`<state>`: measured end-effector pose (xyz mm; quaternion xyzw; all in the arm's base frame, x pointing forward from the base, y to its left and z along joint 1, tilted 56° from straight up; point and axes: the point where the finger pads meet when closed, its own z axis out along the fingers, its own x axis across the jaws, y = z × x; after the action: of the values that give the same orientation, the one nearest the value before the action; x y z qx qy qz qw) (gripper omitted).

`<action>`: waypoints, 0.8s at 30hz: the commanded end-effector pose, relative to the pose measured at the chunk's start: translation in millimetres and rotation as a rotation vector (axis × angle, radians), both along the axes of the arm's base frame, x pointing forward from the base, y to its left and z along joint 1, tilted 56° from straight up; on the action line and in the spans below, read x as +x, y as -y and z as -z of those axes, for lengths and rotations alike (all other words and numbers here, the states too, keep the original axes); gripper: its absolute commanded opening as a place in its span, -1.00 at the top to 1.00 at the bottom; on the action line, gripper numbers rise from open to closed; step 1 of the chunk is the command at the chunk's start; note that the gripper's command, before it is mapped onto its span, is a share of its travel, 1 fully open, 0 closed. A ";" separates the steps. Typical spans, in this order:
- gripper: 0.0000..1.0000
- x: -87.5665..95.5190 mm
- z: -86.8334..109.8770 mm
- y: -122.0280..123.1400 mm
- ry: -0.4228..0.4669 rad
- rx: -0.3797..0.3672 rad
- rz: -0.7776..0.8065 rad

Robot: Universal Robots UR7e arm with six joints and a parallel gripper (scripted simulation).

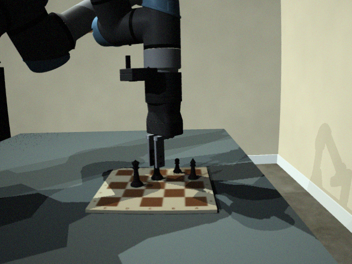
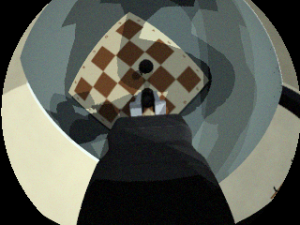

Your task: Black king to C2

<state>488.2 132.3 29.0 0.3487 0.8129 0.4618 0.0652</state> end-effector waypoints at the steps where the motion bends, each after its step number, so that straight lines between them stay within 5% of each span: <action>1: 1.00 0.2 -0.2 0.3 0.001 0.000 0.001; 14: 1.00 0.2 -0.2 0.3 0.001 0.000 0.001; 15: 0.68 0.2 -0.2 0.3 0.001 0.000 0.001; 17: 0.68 0.2 -0.2 0.3 0.001 0.000 0.001; 18: 0.37 0.2 -0.2 0.3 0.001 0.000 0.001; 22: 0.37 0.2 -0.2 0.3 0.001 0.000 0.001; 23: 0.05 0.2 -0.2 0.3 0.001 0.000 0.001; 24: 0.05 0.2 -0.2 0.3 0.001 0.000 0.001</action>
<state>488.2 132.3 29.0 0.3487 0.8129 0.4618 0.0652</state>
